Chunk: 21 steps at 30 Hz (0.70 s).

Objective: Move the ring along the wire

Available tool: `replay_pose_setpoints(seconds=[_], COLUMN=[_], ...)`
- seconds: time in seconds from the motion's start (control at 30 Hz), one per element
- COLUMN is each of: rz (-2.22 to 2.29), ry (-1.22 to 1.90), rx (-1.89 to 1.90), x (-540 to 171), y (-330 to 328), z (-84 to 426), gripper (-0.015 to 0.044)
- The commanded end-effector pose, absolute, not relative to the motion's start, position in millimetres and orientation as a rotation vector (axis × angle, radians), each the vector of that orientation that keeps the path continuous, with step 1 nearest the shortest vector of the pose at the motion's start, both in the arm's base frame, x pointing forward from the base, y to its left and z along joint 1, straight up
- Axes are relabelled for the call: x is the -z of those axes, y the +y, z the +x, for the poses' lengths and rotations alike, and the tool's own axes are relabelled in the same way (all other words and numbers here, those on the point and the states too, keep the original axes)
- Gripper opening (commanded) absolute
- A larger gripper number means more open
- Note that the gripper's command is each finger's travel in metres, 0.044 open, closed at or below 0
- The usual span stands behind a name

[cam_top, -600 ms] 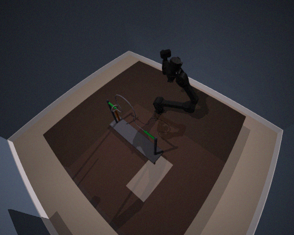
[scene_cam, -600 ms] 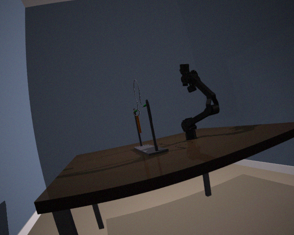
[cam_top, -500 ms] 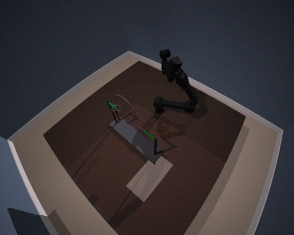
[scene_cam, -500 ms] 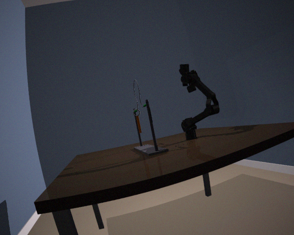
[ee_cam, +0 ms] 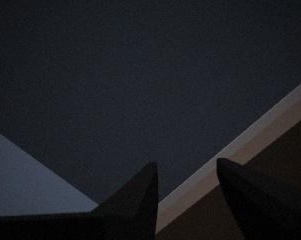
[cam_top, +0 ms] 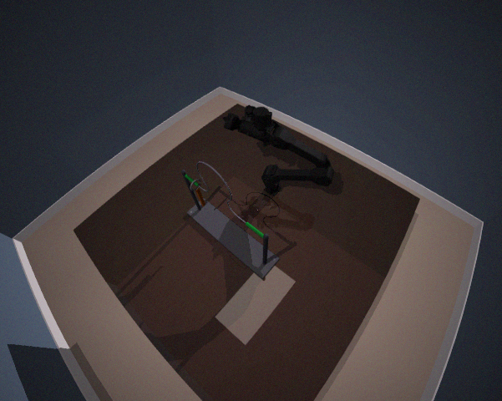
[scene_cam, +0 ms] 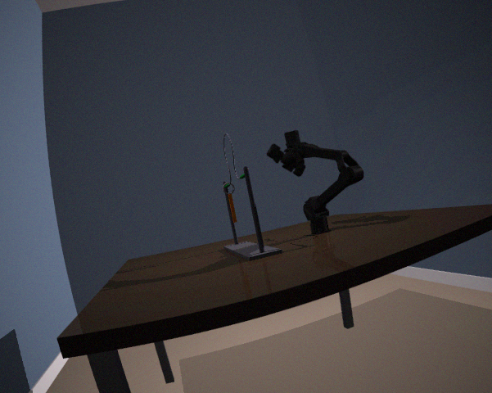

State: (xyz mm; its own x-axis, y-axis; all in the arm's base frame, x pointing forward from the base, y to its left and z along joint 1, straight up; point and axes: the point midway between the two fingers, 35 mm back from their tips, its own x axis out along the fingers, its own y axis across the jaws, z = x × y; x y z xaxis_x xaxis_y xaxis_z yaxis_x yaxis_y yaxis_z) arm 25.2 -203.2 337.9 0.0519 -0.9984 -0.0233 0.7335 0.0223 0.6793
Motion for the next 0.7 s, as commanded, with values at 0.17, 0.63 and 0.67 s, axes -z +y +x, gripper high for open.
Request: replay_pose_setpoints(seconds=[0.17, 0.63, 0.67], rz=[0.503, 0.268, 0.253], ry=[-0.092, 0.22, 0.226], rx=[1.071, 0.305, 0.259], x=[-246.1, -114.3, -107.8], y=[-223.2, -135.6, -127.2], z=[105.5, 190.0, 191.7], gripper=[0.016, 0.016, 0.016])
